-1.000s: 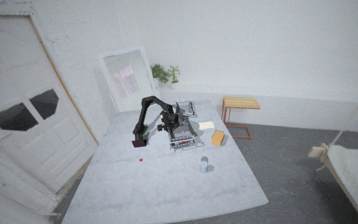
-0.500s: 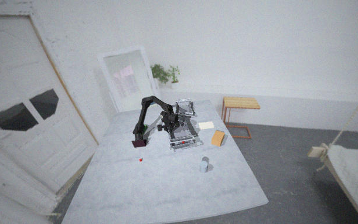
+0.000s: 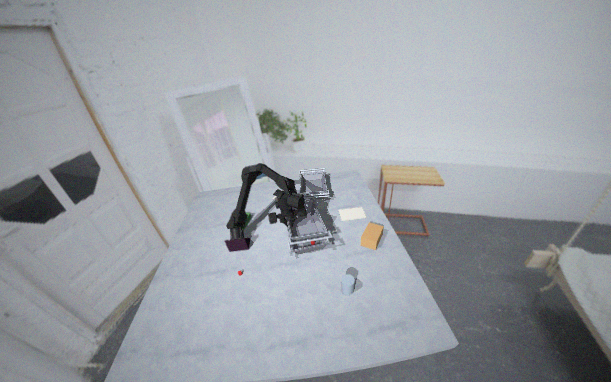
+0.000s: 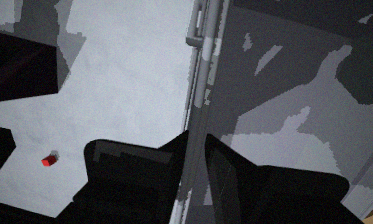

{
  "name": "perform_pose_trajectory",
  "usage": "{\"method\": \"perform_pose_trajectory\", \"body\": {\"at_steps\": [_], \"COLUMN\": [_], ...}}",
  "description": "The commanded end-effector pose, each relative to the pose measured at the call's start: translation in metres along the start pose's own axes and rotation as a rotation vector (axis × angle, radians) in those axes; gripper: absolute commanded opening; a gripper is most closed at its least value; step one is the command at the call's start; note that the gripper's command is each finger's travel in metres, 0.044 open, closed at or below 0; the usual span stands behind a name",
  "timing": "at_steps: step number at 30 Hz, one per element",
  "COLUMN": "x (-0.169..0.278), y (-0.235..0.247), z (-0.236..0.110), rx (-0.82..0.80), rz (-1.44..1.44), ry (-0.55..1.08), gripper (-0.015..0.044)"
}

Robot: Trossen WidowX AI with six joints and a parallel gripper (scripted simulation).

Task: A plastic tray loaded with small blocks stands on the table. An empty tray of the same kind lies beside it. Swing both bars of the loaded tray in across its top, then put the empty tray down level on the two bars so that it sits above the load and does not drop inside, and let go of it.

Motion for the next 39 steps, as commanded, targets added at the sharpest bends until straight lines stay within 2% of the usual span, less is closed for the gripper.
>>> {"method": "perform_pose_trajectory", "body": {"at_steps": [1, 39], "x": [0.0, 0.003], "y": [0.003, 0.004], "z": [0.004, 0.012], "rx": [-0.023, -0.023], "rz": [0.018, 0.017], "ry": [0.006, 0.006], "gripper": [0.0, 0.0]}}
Point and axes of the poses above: the point midway between the two fingers, 35 mm back from their tips, its own z axis out along the fingers, its own y axis across the jaws, x = y × z, the point moved 4 cm from there along -z, back along the fingers, and after that the axes turned 12 degrees about z, right-handed, at the moved point
